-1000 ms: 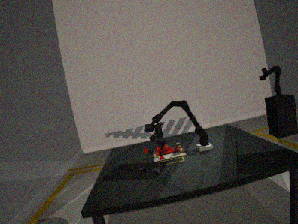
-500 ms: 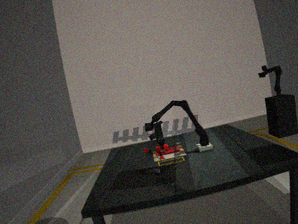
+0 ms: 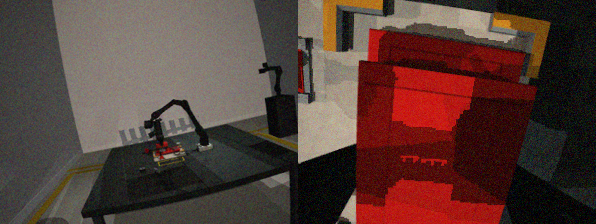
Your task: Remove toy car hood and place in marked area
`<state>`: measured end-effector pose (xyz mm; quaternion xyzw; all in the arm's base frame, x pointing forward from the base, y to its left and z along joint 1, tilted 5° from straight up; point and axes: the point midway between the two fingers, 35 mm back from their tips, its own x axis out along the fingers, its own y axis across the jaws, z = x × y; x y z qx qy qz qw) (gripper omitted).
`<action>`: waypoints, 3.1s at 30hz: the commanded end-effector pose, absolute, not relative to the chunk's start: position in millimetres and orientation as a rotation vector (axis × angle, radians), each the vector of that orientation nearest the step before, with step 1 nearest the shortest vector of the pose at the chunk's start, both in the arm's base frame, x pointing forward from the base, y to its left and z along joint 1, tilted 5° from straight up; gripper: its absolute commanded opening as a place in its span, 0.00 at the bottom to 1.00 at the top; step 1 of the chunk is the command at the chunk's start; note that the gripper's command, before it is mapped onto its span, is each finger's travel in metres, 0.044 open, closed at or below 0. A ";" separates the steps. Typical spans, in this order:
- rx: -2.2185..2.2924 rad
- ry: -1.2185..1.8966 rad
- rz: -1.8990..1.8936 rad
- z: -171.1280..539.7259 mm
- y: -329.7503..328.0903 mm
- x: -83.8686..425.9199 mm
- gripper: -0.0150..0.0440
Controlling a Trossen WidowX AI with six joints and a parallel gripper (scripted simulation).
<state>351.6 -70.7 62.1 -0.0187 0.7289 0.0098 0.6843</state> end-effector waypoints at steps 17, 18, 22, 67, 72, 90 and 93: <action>-0.040 1.612 0.024 88.8 -7.0 355.9 0.25; -0.040 1.612 0.024 89.0 -1.0 355.3 0.25; -0.038 1.613 0.026 89.9 23.1 352.2 0.25; -0.029 1.625 0.032 79.9 153.1 303.2 0.25; -0.029 1.625 0.032 75.1 153.3 303.3 0.25; -0.029 1.625 0.032 57.7 153.7 302.7 0.25; -0.029 1.625 0.032 54.8 153.7 302.6 0.25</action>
